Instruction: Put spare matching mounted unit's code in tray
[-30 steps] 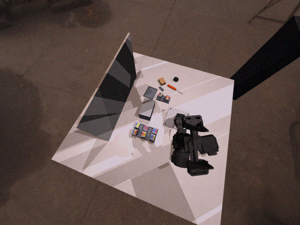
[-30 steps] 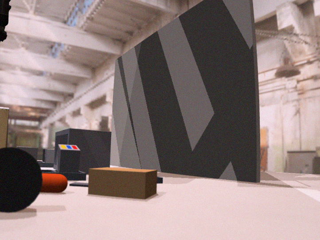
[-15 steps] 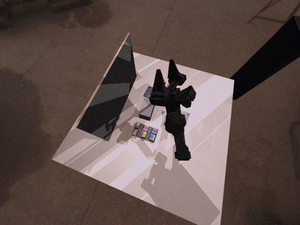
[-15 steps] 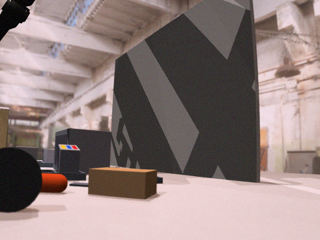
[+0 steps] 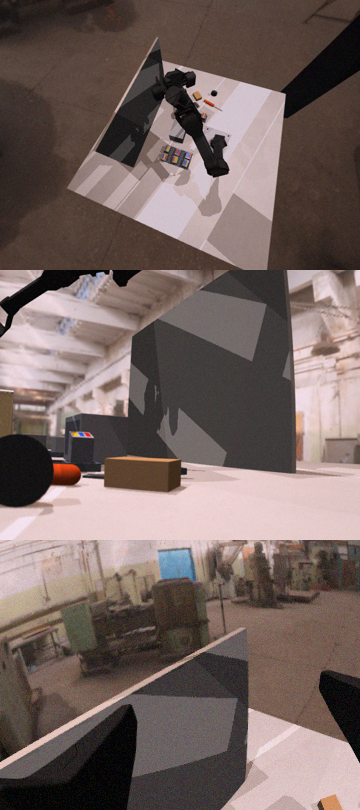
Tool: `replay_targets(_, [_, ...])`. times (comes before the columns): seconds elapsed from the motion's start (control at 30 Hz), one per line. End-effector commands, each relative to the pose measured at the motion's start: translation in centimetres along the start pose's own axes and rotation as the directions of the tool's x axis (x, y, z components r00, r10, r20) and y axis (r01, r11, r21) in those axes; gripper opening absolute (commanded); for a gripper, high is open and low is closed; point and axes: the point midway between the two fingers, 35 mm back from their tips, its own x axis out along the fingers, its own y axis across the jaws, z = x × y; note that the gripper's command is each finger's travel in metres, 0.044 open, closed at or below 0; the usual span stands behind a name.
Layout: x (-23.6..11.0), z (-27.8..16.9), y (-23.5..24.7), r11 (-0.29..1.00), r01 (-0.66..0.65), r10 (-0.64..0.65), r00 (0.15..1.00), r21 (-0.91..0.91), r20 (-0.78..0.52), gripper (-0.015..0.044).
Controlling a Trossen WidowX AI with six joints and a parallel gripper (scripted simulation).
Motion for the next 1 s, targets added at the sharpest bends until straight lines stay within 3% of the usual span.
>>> replay_targets(0.0, [2.8, -5.0, 0.6, 0.987, -0.043, 0.003, 0.97, -0.157, -0.243, 0.044])
replay_targets(0.2, [4.8, -14.1, 1.9, 0.903, -0.276, 0.006, 0.775, -0.33, -0.632, 0.044])
replay_targets(0.4, [3.6, -22.9, 3.6, 0.755, -0.604, 0.017, 0.407, -0.255, -0.913, 0.044])
replay_targets(0.5, [2.2, -26.3, 4.6, 0.675, -0.727, 0.031, 0.198, -0.126, -0.98, 0.044])
replay_targets(0.57, [1.5, -27.6, 5.1, 0.64, -0.767, 0.039, 0.106, -0.056, -0.994, 0.044])
replay_targets(0.97, [1.4, -27.8, 5.2, 0.635, -0.771, 0.041, 0.094, -0.047, -0.995, 0.044])
